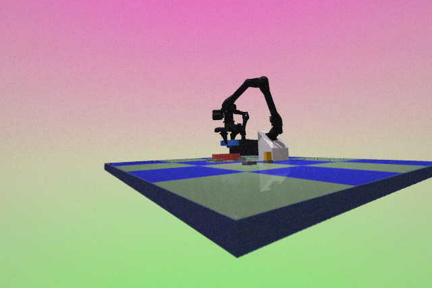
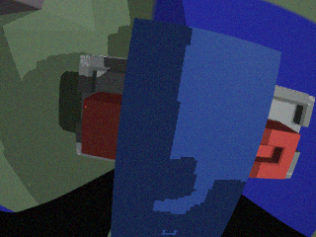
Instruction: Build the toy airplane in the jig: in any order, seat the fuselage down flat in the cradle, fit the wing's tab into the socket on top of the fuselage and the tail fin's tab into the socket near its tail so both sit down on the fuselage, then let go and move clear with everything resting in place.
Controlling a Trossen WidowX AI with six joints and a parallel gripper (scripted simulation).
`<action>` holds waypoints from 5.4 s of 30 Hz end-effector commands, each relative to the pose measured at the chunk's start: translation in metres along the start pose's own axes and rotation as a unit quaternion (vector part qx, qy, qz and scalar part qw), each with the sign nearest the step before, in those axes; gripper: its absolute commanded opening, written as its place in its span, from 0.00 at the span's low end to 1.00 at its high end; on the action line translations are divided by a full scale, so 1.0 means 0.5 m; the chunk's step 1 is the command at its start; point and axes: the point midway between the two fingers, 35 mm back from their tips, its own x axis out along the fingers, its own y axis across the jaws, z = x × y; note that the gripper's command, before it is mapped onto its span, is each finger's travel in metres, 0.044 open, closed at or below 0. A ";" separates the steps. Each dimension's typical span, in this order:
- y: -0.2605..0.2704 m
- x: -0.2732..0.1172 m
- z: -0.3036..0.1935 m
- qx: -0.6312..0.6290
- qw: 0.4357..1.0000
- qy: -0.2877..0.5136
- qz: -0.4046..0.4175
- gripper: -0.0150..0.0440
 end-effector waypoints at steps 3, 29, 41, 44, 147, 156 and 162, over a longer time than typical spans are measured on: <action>0.004 0.004 -0.003 -0.001 1.000 0.002 0.002 0.59; 0.004 0.082 -0.002 -0.002 1.000 0.001 0.002 0.59; 0.004 0.082 -0.003 -0.002 1.000 0.001 0.002 0.59; 0.005 0.084 -0.004 -0.002 1.000 0.001 0.002 0.59; 0.003 -0.109 0.390 0.700 0.714 0.008 -0.009 1.00; 0.093 -0.083 0.527 0.698 0.716 0.000 0.006 1.00; 0.090 -0.049 0.525 0.698 0.716 0.001 0.004 1.00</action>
